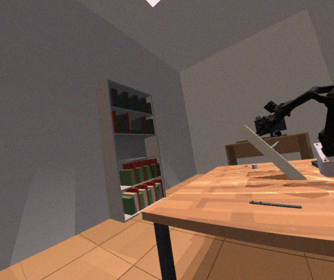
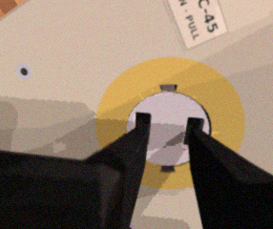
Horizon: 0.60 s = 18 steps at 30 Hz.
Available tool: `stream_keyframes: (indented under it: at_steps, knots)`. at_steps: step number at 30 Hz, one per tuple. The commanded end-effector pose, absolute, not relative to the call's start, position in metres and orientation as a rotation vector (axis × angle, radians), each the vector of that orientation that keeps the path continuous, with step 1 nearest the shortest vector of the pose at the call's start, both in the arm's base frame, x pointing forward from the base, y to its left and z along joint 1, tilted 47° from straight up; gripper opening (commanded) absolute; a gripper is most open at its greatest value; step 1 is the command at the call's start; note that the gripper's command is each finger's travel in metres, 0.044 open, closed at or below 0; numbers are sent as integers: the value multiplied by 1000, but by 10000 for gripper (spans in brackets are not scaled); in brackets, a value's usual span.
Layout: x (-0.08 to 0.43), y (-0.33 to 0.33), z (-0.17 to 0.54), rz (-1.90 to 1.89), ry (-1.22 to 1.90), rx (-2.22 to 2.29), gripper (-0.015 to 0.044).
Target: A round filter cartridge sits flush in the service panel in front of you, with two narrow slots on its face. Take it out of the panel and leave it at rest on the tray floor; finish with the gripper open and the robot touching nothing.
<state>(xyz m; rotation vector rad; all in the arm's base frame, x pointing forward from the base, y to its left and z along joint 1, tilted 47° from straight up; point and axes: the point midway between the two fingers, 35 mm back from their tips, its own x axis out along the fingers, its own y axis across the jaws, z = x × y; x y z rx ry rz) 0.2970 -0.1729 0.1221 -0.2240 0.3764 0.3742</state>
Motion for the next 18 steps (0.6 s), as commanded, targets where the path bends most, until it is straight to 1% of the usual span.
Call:
stream_keyframes:
  at_steps: [1, 18]
  knots:
    - [297, -173, 120, 372, 382, -217, 107]
    - [300, -172, 119, 372, 381, -217, 107]
